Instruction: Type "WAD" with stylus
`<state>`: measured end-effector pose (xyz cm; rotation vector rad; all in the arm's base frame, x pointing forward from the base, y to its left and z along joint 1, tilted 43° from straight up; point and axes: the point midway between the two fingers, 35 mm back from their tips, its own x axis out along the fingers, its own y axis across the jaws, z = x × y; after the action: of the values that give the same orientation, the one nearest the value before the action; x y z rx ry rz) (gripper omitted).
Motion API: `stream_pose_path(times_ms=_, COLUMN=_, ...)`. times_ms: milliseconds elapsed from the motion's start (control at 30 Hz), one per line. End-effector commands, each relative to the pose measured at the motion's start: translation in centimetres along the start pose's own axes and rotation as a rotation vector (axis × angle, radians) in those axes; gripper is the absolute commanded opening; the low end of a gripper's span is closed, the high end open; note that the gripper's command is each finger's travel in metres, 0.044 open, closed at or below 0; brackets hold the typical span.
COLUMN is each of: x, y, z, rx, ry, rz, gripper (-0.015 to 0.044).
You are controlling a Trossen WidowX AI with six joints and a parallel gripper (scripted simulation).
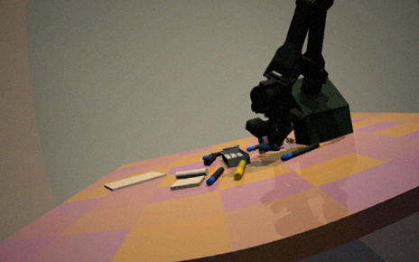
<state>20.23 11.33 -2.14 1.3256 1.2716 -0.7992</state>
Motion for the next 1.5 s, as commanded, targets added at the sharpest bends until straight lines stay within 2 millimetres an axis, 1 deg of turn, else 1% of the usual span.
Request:
stream_pose_path(times_ms=0, x=0.7, y=-0.1, z=-0.3, rx=0.003, ry=-0.003, rz=0.0, gripper=0.0)
stream_pose_path(times_ms=133, x=1.2, y=-0.2, z=-0.6, rx=0.004, ry=-0.003, rz=0.0, gripper=0.0)
stream_pose_path(times_ms=300, x=1.3, y=-0.2, z=-0.7, rx=0.004, ry=-0.003, rz=0.0, gripper=0.0)
stream_pose_path(times_ms=467, x=1.1, y=-0.2, z=-0.7, rx=0.0, ry=0.001, rz=-0.002, gripper=0.0131)
stream_pose_path(times_ms=500, x=1.1, y=-0.2, z=-0.7, rx=0.0, ry=0.001, rz=-0.002, gripper=0.015)
stream_pose_path(times_ms=700, x=1.1, y=-0.2, z=-0.7, rx=0.0, ry=0.001, rz=-0.002, gripper=0.015)
stream_pose_path(times_ms=767, x=0.7, y=-0.1, z=-0.4, rx=0.0, ry=0.0, rz=-0.002, gripper=0.015)
stream_pose_path(times_ms=867, x=-0.9, y=0.1, z=0.6, rx=0.001, ry=-0.002, rz=-0.001, gripper=0.015)
stream_pose_path(times_ms=967, x=-3.2, y=0.0, z=1.9, rx=0.002, ry=-0.004, rz=0.0, gripper=0.015)
stream_pose_path(times_ms=1033, x=-3.9, y=-0.1, z=2.3, rx=0.003, ry=-0.005, rz=0.001, gripper=0.015)
stream_pose_path(times_ms=1233, x=-3.9, y=-0.1, z=2.3, rx=0.003, ry=-0.005, rz=0.001, gripper=0.015)
stream_pose_path(times_ms=1267, x=-3.5, y=-0.1, z=2.2, rx=0.002, ry=-0.005, rz=-0.008, gripper=0.015)
stream_pose_path(times_ms=1333, x=-3.1, y=-0.6, z=2.4, rx=-0.029, ry=0.033, rz=-0.076, gripper=0.015)
stream_pose_path(times_ms=1467, x=-2.2, y=-2.0, z=2.9, rx=-0.1, ry=0.202, rz=-0.241, gripper=0.015)
